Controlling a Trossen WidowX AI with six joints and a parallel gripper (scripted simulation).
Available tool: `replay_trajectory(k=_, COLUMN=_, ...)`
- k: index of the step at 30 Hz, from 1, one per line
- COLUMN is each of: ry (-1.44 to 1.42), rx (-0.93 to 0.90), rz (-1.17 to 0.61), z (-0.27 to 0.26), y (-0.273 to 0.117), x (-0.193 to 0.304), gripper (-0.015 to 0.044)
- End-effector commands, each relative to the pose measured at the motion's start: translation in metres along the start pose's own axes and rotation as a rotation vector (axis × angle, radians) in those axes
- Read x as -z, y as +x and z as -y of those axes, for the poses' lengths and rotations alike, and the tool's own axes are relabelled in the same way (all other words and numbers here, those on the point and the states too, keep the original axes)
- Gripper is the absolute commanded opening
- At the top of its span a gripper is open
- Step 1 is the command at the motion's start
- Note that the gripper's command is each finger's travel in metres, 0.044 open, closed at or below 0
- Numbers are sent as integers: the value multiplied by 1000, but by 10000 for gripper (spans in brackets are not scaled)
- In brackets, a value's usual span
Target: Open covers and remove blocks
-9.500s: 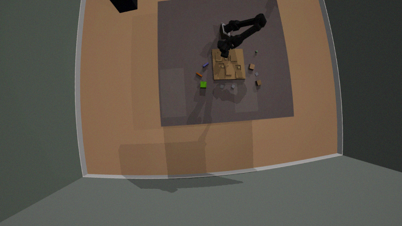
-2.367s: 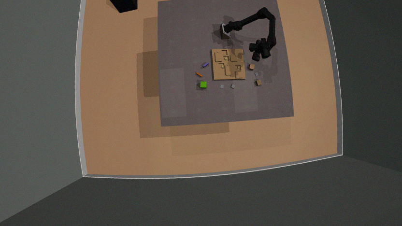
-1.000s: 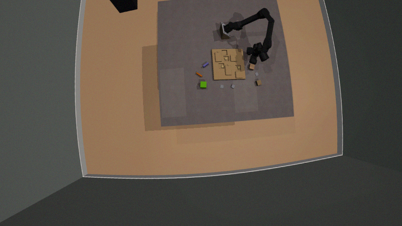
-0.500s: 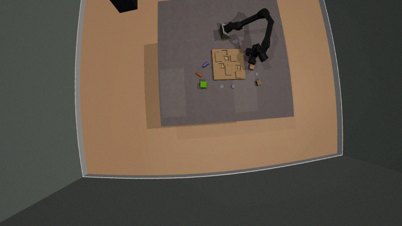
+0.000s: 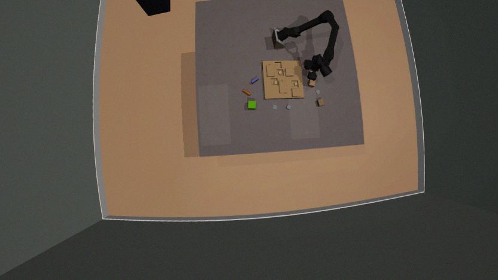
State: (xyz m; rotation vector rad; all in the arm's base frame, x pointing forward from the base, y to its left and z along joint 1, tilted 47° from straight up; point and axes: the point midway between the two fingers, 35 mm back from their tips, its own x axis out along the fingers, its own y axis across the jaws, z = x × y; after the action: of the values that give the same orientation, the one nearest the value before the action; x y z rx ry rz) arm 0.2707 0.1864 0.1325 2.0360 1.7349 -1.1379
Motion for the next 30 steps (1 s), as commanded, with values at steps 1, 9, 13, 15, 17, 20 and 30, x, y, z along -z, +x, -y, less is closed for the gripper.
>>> replay_trajectory(k=1, ry=-1, rx=0, rz=0, z=0, y=0, x=0, gripper=369)
replay_trajectory(k=9, ry=-2, rx=-3, rz=4, z=-2, y=-17, x=0, gripper=440)
replay_trajectory(k=13, ry=-1, rx=-4, rz=7, z=-3, y=-30, x=0, gripper=440)
replay_trajectory(k=15, ry=0, rx=-4, rz=8, z=-3, y=-36, x=0, gripper=440)
replay_trajectory(k=17, ry=1, rx=-4, rz=8, z=-3, y=-43, x=-1, gripper=440)
replay_trajectory(k=20, ry=2, rx=-4, rz=9, z=-3, y=-52, x=-1, gripper=440)
replay_trajectory(k=30, ry=6, rx=-3, rz=7, z=0, y=-76, x=-2, gripper=440)
